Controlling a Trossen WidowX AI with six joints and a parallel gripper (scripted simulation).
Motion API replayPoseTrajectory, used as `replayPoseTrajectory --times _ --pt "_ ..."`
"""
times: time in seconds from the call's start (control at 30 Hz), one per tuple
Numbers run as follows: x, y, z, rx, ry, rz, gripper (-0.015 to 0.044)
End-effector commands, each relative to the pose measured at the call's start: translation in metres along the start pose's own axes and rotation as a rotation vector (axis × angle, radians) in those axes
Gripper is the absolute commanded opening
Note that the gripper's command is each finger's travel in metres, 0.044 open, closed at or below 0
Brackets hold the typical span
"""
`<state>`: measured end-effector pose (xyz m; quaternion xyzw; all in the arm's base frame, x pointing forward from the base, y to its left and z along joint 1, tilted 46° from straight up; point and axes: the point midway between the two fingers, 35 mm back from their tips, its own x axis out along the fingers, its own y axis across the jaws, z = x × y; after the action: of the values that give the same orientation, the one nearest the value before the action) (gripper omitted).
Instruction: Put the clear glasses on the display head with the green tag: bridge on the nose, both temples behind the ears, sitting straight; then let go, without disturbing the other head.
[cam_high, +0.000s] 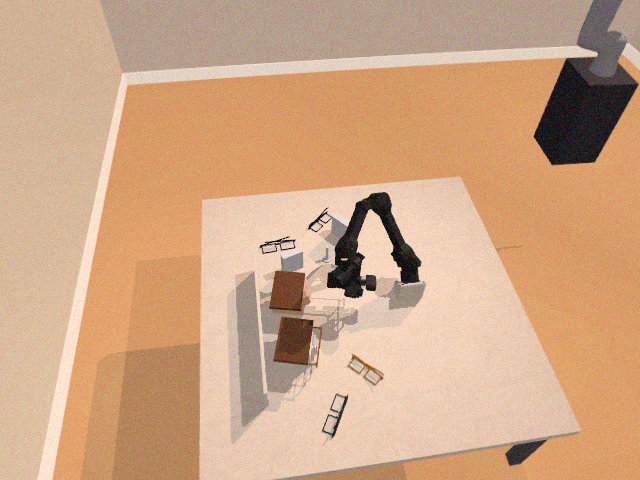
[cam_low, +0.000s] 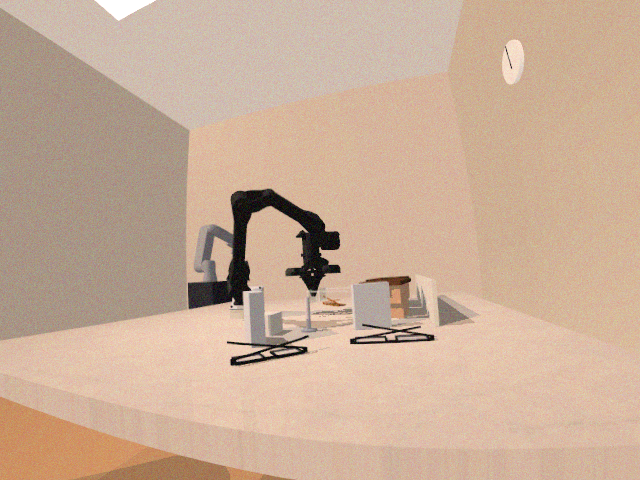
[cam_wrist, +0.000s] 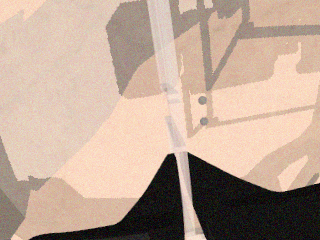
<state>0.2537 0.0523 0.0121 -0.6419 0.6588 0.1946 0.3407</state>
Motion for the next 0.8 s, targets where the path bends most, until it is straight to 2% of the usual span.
replayPoseTrajectory --times 0.0,0.77 --pt "-0.002 -0.008 0.000 0.004 -0.012 -0.016 0.0000" --pt "-0.001 -0.032 0.000 0.005 -0.003 -0.019 0.0000"
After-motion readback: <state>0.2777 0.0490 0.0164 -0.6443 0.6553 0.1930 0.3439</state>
